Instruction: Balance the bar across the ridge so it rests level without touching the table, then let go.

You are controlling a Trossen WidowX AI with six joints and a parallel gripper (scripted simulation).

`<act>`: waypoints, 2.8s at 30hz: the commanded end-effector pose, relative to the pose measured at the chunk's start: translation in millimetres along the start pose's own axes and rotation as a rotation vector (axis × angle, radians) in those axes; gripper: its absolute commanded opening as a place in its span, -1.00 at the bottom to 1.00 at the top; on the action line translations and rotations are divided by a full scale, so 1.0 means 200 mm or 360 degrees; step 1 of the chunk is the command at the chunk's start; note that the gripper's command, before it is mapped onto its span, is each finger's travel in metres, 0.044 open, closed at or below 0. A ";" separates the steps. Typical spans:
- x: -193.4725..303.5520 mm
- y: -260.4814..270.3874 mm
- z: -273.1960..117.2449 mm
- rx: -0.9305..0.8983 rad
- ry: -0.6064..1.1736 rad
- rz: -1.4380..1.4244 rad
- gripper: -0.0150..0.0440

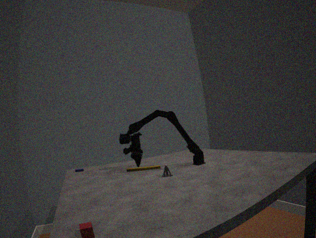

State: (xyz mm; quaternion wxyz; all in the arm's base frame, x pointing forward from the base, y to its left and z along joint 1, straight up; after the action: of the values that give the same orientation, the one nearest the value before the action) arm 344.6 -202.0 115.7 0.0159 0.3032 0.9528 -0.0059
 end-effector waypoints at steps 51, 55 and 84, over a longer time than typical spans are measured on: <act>-0.02 0.00 -0.02 -0.0002 0.0004 0.0002 -0.49; -0.02 0.00 -0.07 -0.0002 0.0003 0.0002 -0.49; 0.00 0.00 -0.43 -0.0007 0.0002 0.0006 -0.49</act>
State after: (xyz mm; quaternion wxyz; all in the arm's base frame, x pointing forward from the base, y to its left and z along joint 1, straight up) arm 342.6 -200.9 196.4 0.0134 0.3033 0.9528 -0.0054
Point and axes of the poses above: the point midway between the two fingers, 35 mm back from their tips, its own z axis out along the fingers, its own y axis across the jaws, x = y × z, the point moved 4 cm from there along -z, back along the fingers, and after that the axes turned 11 degrees about z, right-handed, at the moved point
